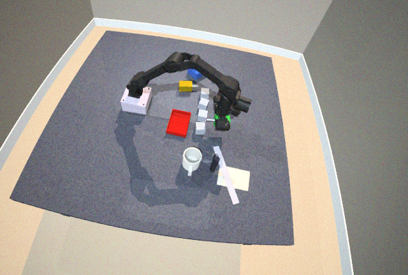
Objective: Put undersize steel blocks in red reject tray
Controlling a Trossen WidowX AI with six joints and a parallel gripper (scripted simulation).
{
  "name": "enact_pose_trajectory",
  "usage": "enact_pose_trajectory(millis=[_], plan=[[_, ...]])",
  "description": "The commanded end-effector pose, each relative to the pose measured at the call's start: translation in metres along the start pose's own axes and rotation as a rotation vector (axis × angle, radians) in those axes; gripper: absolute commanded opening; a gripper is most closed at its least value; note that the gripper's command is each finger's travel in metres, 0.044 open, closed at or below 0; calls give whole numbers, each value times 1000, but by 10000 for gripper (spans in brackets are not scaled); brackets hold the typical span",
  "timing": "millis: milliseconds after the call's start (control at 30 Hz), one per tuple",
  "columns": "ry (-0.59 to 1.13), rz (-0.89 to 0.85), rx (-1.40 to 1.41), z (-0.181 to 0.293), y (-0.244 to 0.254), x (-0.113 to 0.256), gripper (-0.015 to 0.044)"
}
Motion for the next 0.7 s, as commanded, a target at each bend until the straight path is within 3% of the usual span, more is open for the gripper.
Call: enact_pose_trajectory(millis=[0,667], plan=[[-32,6,47,-1,-5,17,0],[-32,4,47,-4,-8,-12,0]])
Point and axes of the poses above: the point midway between the two fingers, 35 mm back from their tips, its own x axis back along the fingers, its own y axis across the jaws, z = x × y, the point moved 5 cm from there along x, back along the fingers, and after that the axes turned 7 degrees about -x, right-handed, at the moved point
